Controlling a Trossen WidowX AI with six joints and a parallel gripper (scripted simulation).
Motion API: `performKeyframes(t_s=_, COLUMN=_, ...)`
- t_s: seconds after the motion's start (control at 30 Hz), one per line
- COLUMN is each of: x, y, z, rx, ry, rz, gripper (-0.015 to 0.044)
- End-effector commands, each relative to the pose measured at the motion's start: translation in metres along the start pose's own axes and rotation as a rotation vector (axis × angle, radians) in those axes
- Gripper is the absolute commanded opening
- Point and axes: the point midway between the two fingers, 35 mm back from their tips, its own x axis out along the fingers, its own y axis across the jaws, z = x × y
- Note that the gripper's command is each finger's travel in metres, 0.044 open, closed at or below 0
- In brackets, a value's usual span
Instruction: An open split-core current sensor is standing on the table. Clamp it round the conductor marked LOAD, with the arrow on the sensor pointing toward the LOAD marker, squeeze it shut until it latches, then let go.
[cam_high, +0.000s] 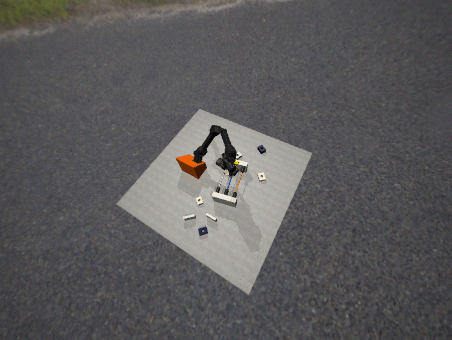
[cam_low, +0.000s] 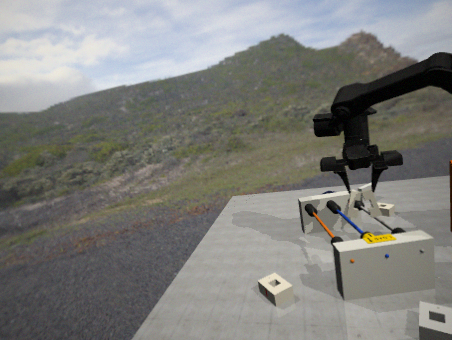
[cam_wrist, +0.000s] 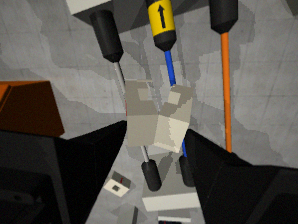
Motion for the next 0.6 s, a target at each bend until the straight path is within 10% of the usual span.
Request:
performKeyframes(t_s=0.0, x=0.001, y=-0.012, z=0.007, rx=-0.161, ry=-0.004, rz=-0.004, gripper=0.0000)
performKeyframes(t_s=0.57, x=0.017, y=-0.027, z=0.014, rx=-0.354, ry=-0.007, rz=-0.005, gripper=0.0000)
